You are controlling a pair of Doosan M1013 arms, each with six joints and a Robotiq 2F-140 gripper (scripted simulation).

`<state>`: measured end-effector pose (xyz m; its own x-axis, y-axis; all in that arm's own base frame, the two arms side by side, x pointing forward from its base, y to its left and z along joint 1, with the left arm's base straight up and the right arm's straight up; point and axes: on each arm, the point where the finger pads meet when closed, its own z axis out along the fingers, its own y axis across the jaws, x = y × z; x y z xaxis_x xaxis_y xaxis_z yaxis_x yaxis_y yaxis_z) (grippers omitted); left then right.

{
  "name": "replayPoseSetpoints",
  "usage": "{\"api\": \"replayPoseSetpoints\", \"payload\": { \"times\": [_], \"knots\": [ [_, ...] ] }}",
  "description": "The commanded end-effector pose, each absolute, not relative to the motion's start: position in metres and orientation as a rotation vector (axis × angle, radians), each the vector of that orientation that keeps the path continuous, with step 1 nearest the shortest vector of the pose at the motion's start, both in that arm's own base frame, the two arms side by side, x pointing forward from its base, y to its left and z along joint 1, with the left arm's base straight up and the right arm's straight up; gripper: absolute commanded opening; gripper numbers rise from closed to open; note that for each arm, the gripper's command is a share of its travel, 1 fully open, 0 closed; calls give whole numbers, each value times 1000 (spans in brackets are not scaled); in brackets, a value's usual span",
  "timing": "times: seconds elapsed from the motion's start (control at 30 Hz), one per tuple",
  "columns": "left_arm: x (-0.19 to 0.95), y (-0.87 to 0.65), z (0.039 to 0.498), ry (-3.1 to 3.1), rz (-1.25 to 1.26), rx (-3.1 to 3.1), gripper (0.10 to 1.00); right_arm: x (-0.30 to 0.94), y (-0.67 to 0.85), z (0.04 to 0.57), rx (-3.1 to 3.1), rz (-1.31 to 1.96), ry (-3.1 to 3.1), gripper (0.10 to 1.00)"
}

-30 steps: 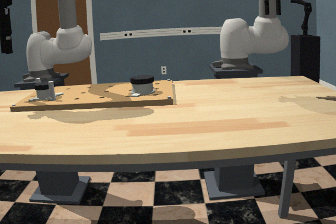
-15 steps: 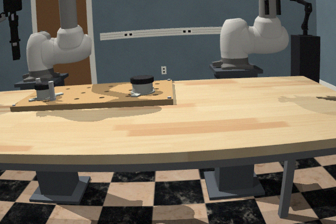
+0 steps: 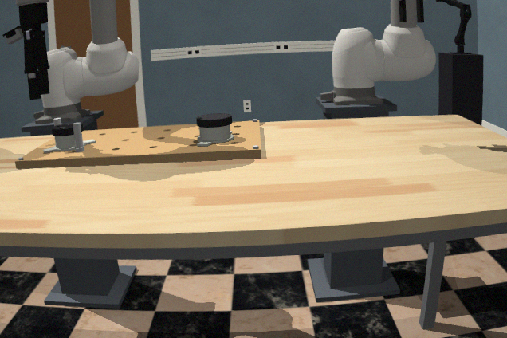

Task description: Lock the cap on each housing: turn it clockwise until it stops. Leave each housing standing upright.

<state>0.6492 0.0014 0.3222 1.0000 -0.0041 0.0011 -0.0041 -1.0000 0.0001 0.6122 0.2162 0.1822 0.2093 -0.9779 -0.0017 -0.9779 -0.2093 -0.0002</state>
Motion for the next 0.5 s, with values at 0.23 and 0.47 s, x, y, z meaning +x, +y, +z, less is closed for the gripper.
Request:
{"api": "replayPoseSetpoints", "payload": {
  "times": [0.23,0.47],
  "knots": [
    [649,1,323,-6,4,3142,328,608,244,165,-2256,-6,2186,695],
    [649,1,323,-6,4,3142,328,605,263,153,-2114,-7,2323,695]
  ]
}}
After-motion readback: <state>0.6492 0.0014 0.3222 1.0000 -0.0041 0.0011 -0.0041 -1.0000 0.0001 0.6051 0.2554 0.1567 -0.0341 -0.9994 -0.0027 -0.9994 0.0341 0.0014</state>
